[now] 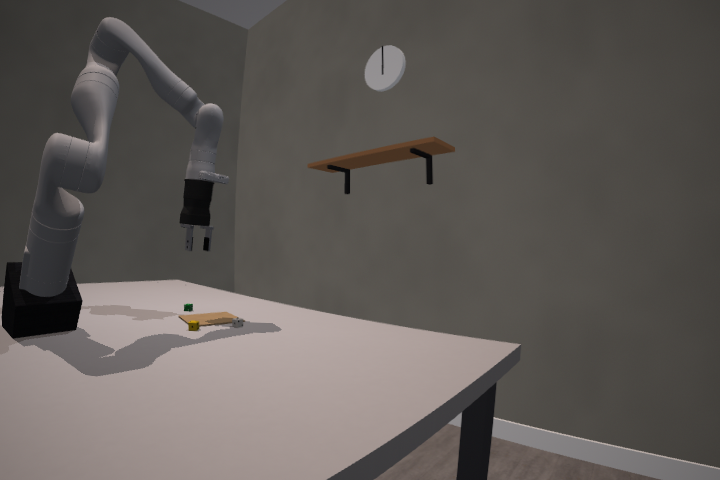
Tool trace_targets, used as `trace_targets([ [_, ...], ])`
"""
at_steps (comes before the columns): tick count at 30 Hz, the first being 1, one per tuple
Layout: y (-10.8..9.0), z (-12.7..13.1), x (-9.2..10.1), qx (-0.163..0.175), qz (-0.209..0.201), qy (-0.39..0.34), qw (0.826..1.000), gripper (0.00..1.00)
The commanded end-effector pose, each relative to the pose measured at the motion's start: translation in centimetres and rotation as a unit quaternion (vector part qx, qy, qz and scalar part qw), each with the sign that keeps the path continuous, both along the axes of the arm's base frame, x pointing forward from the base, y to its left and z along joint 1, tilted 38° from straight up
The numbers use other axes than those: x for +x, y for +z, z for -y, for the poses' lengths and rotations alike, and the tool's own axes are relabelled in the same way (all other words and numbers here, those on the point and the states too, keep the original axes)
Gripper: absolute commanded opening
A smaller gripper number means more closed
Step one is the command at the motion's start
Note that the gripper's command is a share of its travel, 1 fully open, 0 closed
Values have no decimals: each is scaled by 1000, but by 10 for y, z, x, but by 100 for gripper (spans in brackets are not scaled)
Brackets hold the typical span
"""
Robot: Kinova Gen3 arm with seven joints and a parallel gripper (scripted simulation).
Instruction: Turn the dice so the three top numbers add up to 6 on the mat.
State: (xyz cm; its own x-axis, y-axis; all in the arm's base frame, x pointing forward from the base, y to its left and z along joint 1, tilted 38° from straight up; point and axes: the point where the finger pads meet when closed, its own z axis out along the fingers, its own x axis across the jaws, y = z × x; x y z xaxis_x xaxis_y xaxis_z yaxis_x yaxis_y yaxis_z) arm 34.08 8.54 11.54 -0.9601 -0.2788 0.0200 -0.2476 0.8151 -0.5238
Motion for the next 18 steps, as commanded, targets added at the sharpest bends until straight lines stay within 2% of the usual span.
trace_targets([
  [1, 2, 6, 4, -1, 4, -7, 1000, 100],
  [6, 2, 6, 4, -1, 4, -7, 1000, 100],
  [7, 6, 16, 11, -5, 13, -16, 1000, 100],
  [14, 6, 16, 11, -5, 13, -16, 1000, 100],
  [15, 10, 25, 18, -9, 21, -25, 999, 100],
  [18, 10, 25, 18, -9, 21, -25, 999, 100],
])
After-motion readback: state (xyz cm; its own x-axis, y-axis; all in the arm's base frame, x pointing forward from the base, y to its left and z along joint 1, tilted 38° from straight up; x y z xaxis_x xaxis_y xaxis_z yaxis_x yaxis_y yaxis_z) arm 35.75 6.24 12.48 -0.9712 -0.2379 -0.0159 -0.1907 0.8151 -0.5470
